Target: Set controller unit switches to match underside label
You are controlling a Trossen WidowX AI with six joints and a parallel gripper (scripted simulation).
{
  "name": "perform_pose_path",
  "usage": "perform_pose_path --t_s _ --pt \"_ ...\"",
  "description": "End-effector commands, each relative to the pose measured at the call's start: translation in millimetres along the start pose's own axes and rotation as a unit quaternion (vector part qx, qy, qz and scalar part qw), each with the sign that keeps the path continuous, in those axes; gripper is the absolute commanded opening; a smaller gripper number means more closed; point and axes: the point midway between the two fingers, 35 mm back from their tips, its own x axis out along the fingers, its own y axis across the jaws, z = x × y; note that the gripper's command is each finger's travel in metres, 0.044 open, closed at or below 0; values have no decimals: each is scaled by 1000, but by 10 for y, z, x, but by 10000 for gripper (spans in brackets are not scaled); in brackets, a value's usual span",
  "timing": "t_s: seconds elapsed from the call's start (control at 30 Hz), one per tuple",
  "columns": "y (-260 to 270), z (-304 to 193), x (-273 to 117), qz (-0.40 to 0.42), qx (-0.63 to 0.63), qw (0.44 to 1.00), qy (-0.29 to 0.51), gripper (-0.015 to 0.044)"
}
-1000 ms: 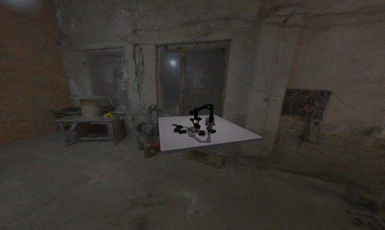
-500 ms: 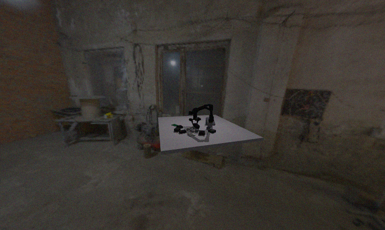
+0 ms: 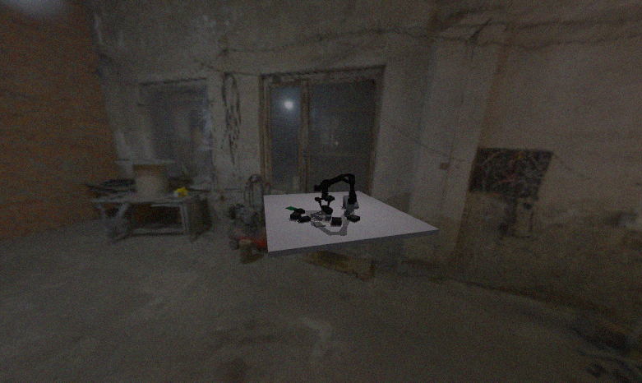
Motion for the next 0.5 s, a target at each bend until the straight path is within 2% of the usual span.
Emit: perform_pose_path --t_s 0.0,0.07,0.17,0.47 --pt "3 -2 -1 0 0 1000 0 315" --pt "-2 -8 -111 -2 0 1000 0 367" --pt "10 -12 -473 -6 -2 1000 -3 440" --pt "13 -11 -501 -7 -2 1000 -3 440"
